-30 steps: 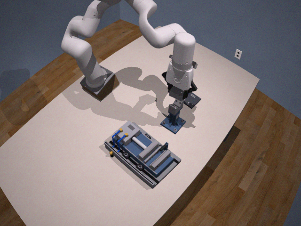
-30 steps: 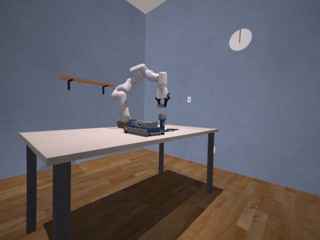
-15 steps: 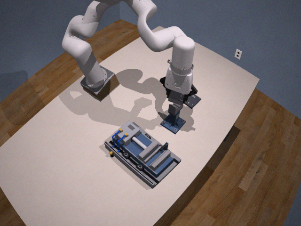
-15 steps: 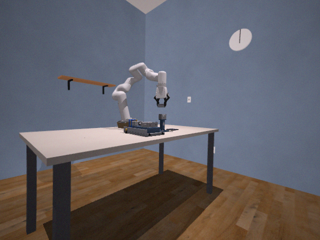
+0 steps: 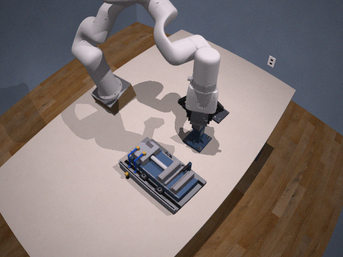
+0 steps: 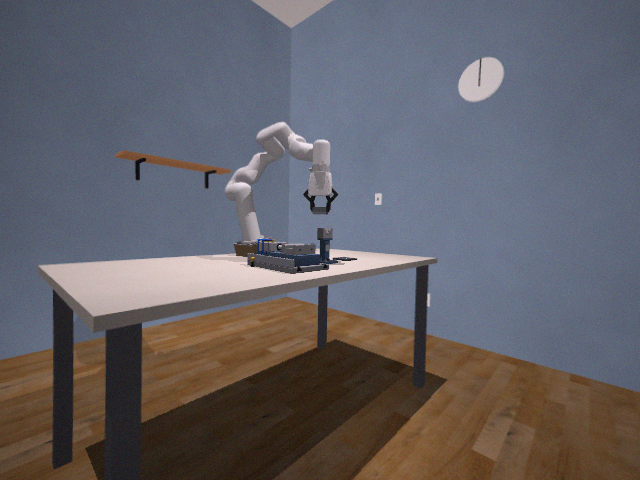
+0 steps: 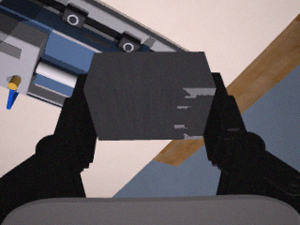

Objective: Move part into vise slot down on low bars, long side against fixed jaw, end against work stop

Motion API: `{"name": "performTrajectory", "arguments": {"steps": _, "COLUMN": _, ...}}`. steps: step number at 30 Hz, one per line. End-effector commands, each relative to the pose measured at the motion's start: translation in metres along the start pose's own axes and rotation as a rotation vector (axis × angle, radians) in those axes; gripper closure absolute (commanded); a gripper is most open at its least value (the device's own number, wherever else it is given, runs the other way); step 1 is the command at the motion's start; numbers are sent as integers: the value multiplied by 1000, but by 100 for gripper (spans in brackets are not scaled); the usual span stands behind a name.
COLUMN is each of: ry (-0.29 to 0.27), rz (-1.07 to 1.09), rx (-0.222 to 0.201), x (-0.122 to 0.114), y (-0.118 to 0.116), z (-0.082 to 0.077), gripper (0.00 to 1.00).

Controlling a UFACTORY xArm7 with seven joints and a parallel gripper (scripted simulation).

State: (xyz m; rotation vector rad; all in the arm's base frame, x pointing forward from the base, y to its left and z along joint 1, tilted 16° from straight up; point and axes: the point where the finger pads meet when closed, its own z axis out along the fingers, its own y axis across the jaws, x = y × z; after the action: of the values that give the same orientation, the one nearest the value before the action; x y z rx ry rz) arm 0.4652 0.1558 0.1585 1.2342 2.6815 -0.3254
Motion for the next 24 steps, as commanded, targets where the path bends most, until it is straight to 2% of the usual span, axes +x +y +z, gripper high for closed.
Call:
{"name": "performTrajectory", "arguments": {"steps": 1, "ry": 1, "rz": -63, "rx": -4, "x": -10, "y": 0, "z": -2, "gripper": 100}}
{"name": "performTrajectory", "arguments": {"steps": 24, "ry": 0, "rz": -433, "rx": -5, "x": -74, "y": -14, "z": -2, "gripper": 100}}
